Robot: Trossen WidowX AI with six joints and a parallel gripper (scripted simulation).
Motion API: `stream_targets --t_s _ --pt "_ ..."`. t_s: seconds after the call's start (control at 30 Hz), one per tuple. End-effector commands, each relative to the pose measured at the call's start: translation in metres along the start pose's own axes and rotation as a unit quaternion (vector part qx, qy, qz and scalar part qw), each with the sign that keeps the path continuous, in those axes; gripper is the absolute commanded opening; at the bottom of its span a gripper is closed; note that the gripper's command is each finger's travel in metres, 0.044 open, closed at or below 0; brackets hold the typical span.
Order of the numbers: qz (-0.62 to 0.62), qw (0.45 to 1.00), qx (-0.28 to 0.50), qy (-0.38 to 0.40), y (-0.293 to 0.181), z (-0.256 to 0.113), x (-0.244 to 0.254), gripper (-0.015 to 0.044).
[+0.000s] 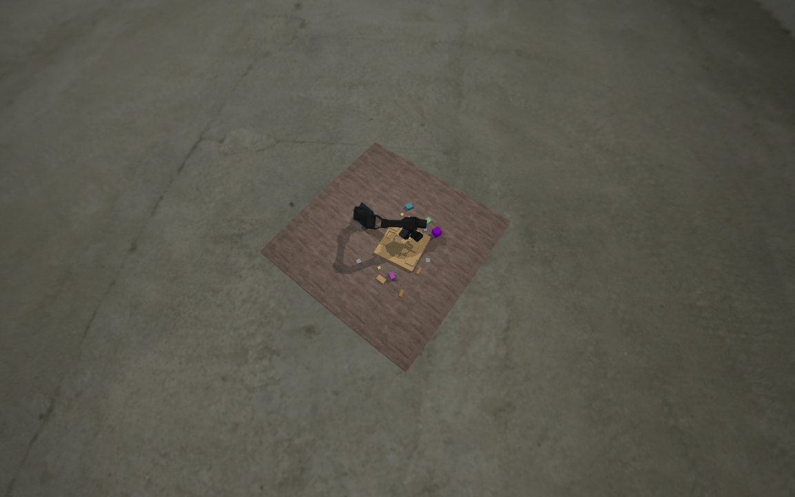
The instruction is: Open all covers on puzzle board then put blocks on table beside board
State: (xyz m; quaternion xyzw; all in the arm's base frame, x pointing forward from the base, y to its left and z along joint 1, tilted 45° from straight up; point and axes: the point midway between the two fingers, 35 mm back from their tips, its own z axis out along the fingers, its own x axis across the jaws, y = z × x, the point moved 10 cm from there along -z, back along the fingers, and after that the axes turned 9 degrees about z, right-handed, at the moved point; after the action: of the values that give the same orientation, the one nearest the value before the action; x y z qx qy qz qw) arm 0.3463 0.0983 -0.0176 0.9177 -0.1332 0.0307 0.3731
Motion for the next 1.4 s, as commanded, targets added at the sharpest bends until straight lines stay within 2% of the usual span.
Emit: stream_targets --t_s 0.0,1.37 --pt "-0.001 1.000 0.000 0.002 -0.001 0.000 0.000 0.0144" --pt "-0.001 1.000 -0.001 0.003 -0.001 0.022 0.000 0.0144"
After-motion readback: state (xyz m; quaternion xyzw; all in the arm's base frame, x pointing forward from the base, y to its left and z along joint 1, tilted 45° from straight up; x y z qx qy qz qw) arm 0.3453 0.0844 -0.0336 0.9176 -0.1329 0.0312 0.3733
